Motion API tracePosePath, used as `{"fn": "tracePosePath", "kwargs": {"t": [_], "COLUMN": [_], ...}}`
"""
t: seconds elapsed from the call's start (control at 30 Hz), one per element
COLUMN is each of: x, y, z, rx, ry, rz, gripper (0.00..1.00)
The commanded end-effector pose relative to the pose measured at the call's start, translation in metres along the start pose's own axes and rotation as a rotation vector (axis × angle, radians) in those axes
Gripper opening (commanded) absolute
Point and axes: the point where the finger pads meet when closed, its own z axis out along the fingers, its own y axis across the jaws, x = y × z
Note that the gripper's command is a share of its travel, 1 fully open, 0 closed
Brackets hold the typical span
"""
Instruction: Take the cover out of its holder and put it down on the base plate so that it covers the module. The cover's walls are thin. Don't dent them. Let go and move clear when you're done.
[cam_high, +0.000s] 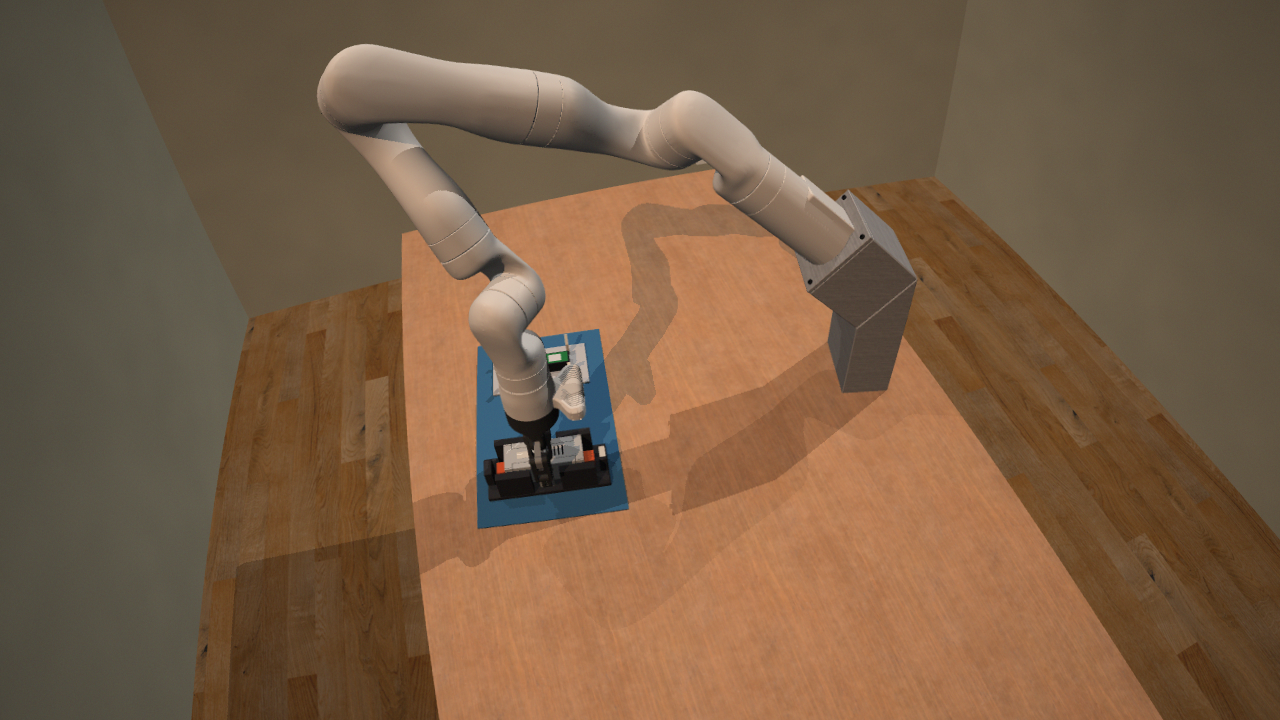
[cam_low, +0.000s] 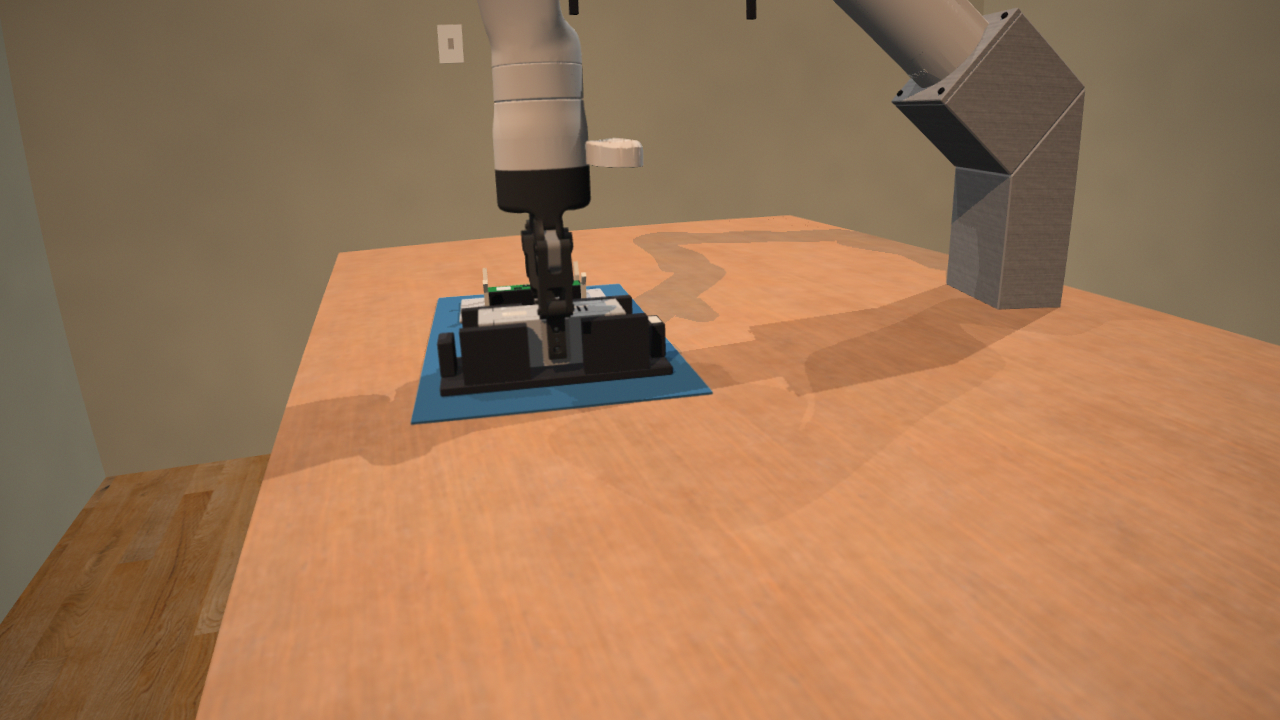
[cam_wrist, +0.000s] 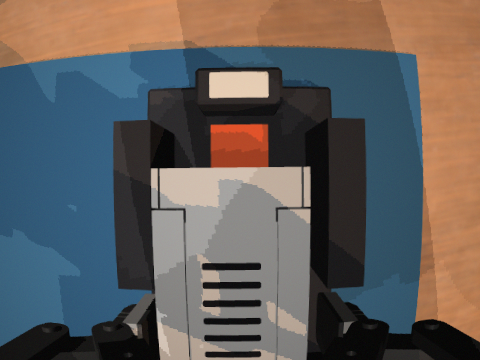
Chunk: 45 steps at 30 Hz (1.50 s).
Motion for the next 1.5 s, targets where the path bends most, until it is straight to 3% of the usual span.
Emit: {"fn": "tracePosePath", "kwargs": {"t": [0.0,0.03,1.47], "x": [-0.0002,-0.0003,-0.0003], "y": [0.0003,0.0003,-0.0022], "z": [-0.0004,-0.0004,-0.0008], "rx": [-0.001,-0.001,0.003], "ry": [-0.001,-0.001,-0.001], "rz": [0.000,0.000,0.002], "gripper": [0.70,0.00,0.00]}}
